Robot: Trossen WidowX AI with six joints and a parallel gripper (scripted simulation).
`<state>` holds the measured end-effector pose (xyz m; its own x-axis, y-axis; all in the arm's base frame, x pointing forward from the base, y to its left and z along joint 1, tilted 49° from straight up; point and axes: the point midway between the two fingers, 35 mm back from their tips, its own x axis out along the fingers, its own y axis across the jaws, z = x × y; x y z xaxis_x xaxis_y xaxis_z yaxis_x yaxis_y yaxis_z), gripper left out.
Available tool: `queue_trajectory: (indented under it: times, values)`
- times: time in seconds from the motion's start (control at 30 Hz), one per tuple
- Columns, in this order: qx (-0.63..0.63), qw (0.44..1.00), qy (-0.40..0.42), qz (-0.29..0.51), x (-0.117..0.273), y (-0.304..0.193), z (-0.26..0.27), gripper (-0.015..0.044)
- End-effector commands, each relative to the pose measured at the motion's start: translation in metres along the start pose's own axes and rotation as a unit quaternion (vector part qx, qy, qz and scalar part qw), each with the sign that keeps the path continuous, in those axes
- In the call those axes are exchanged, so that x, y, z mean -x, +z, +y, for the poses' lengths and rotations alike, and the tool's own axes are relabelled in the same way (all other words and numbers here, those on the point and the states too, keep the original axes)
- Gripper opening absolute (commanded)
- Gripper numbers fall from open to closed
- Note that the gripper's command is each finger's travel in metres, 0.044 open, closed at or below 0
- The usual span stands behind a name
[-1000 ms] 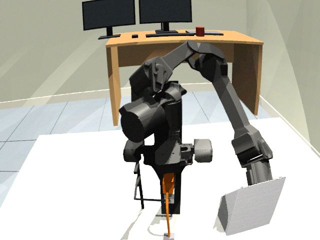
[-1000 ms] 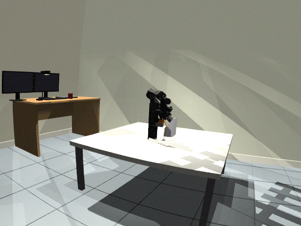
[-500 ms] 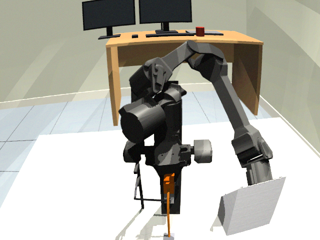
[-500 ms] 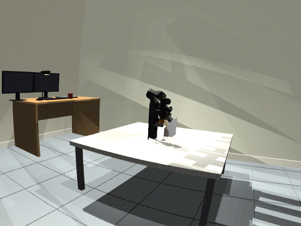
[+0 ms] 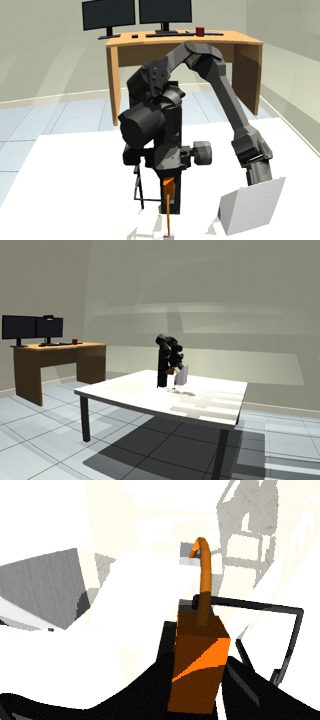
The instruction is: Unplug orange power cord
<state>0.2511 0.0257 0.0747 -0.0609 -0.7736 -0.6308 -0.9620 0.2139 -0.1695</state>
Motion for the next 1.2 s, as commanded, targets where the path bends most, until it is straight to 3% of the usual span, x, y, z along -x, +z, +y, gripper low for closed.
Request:
queue_trajectory:
  times: [0.0, 0.53, 0.73, 1.17]
  values:
    - [-0.004, 1.000, -0.004, -0.021, 0.005, 0.021, -0.002, 0.0000]
    - [-0.004, 1.000, -0.005, -0.022, 0.010, 0.046, -0.002, 0.0000]
    - [-0.007, 1.000, 0.001, -0.017, 0.004, 0.038, -0.002, 0.0157]
    - [-0.004, 1.000, -0.006, -0.021, 0.015, 0.038, -0.001, 0.0160]
